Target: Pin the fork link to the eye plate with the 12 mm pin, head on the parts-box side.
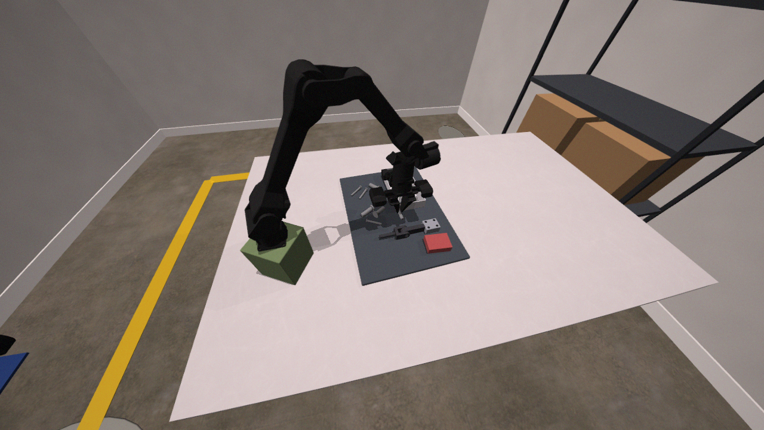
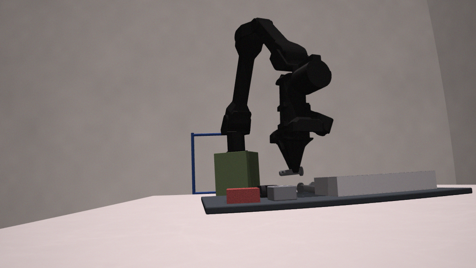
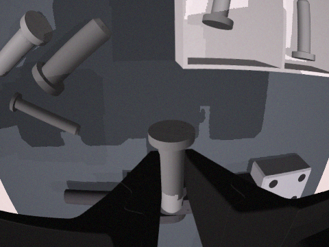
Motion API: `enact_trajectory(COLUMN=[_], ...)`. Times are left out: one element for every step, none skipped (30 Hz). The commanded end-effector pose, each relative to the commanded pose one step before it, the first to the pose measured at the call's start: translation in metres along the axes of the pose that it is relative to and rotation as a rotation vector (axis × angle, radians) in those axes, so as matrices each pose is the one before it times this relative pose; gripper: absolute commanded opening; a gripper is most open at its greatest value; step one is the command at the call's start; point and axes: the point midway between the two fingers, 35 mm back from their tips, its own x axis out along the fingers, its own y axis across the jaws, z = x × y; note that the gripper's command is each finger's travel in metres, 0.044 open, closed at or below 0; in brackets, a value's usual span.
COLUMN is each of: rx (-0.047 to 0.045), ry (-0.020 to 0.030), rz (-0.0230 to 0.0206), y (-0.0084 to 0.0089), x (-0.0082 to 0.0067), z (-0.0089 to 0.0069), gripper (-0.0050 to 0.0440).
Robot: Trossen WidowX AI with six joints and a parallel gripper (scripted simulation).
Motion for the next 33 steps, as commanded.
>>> enact_trajectory(rx=[0.0024, 0.0, 0.0, 0.0, 0.0, 0.0, 0.0, 0.0, -0.00001, 0.0, 0.00001, 0.0, 0.0, 0.0, 0.0, 0.0, 0.0, 0.0, 0.0, 0.0, 0.0, 0.0, 0.0, 0.0, 0.0, 0.0, 0.0, 0.0, 0.0, 0.0, 0.0, 0.0, 0.0], ry=[0.01797, 0.0, 0.00849, 0.0, 0.0, 0.0, 0.0, 0.00708, 0.00708, 0.0, 0.00849, 0.0, 0.0, 0.00849, 0.0, 0.0, 0.0, 0.0, 0.0, 0.0, 0.0, 0.0, 0.0, 0.0, 0.0, 0.0, 0.0, 0.0, 0.0, 0.0, 0.0, 0.0, 0.0], rz=[-0.00303, 0.0, 0.0, 0.0, 0.0, 0.0, 0.0, -0.00001, -0.00006, 0.0, 0.00006, 0.0, 0.0, 0.0, 0.0, 0.0, 0.0, 0.0, 0.0, 0.0, 0.0, 0.0, 0.0, 0.0, 0.00002, 0.00002, 0.0, 0.0, 0.0, 0.0, 0.0, 0.0, 0.0], y=[-0.00175, 0.0, -0.00011, 0.0, 0.0, 0.0, 0.0, -0.00009, -0.00009, 0.0, -0.00011, 0.0, 0.0, -0.00011, 0.0, 0.0, 0.0, 0.0, 0.0, 0.0, 0.0, 0.0, 0.0, 0.0, 0.00058, 0.00054, -0.00004, -0.00004, -0.00004, -0.00004, -0.00004, -0.00004, -0.00004], x=[-0.00047, 0.0, -0.00003, 0.0, 0.0, 0.0, 0.0, -0.00002, -0.00003, 0.0, -0.00002, 0.0, 0.0, -0.00003, 0.0, 0.0, 0.0, 0.0, 0.0, 0.0, 0.0, 0.0, 0.0, 0.0, 0.00016, 0.00148, 0.00133, 0.00133, 0.00133, 0.00133, 0.00133, 0.00133, 0.00133], z=[0.00043, 0.0, 0.00023, 0.0, 0.0, 0.0, 0.0, 0.00019, 0.00019, 0.0, 0.00023, 0.0, 0.0, 0.00023, 0.0, 0.0, 0.0, 0.0, 0.0, 0.0, 0.0, 0.0, 0.0, 0.0, 0.00024, 0.00036, 0.00012, 0.00012, 0.00012, 0.00012, 0.00012, 0.00012, 0.00012], gripper=[0.0013, 0.0013, 0.0013, 0.0013, 0.0013, 0.0013, 0.0013, 0.0013, 0.0013, 0.0013, 0.0013, 0.0013, 0.0013, 0.0013, 0.0013, 0.0013, 0.0013, 0.0013, 0.0013, 0.0013, 0.0013, 0.0013, 0.0013, 0.0013, 0.0013, 0.0013, 0.0013, 0.0013, 0.0013, 0.0013, 0.0013, 0.0013, 0.0013])
